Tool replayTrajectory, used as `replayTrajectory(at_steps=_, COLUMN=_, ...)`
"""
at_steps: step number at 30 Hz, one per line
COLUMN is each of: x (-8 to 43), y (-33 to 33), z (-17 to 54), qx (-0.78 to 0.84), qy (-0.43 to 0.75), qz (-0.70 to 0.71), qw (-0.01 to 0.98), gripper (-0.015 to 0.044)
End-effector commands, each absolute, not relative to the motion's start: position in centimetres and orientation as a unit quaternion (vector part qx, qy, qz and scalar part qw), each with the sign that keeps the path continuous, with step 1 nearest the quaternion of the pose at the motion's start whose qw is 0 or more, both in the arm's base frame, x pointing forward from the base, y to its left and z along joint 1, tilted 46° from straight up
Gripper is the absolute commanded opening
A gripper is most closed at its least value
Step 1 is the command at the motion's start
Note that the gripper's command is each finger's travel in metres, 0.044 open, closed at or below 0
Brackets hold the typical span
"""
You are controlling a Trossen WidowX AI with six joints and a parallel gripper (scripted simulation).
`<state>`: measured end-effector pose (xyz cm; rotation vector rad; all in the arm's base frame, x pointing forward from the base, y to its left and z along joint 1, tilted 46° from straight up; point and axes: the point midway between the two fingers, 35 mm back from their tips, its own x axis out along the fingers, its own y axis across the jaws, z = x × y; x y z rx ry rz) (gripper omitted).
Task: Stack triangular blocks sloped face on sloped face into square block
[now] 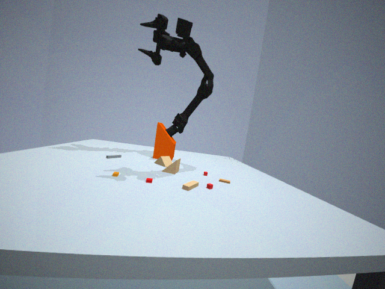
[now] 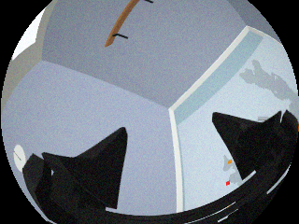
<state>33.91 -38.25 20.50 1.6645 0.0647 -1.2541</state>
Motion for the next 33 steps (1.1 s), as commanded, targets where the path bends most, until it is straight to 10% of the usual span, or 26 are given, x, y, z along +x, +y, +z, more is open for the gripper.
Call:
replayTrajectory(at_steps=1, x=36.5, y=-33.6, z=17.3, qx=0.709, qy=0.090, qz=-0.515, qw=0.474, gripper=0.0440)
replayTrajectory(at_steps=14, x=39.6, y=-13.3, z=8.0, qx=0.699, qy=0.306, qz=-0.555, qw=0.331, gripper=0.0440)
replayTrajectory(at_steps=33, x=28.9, y=7.1, z=2.5, qx=0.500, qy=0.453, qz=-0.711, qw=0.198, gripper=0.0440)
